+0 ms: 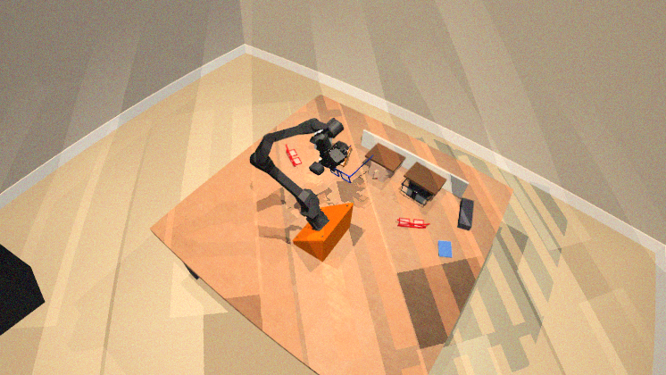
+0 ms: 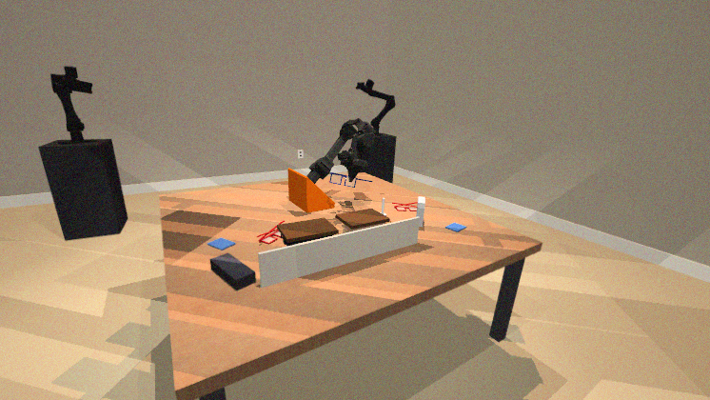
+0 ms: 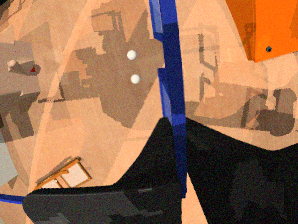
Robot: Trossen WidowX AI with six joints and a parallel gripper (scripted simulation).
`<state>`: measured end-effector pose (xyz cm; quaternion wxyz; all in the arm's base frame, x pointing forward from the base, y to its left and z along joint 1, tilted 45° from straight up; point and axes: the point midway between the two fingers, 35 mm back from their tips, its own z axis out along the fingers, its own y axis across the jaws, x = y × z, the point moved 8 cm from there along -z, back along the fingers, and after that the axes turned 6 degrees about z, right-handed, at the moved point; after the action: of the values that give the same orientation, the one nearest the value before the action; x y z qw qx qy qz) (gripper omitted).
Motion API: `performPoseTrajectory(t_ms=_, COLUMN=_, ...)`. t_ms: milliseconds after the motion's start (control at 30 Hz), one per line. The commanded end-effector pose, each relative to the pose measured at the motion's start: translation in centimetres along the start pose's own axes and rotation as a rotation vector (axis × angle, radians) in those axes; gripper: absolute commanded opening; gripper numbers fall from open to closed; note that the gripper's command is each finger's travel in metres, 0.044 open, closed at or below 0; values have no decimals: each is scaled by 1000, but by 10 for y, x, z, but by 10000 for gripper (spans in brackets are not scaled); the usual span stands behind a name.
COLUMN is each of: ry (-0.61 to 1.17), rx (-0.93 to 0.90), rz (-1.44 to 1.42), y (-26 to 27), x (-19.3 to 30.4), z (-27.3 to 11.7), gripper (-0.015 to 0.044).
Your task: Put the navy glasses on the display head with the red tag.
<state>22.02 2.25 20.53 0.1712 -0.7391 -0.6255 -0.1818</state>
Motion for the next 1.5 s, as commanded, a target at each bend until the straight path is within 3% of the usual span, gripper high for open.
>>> performPoseTrajectory(t_ms=0, ry=26, rx=37, rz=-32, y=12, x=-8, z=7, gripper=0)
performPoseTrajectory(t_ms=867, ry=245, rx=206, rz=-150, y=56, x=-77, z=64, gripper=0)
performPoseTrajectory(t_ms=1467, ry=253, rx=191, rz=-148, y=52, x=-74, z=78, gripper=0)
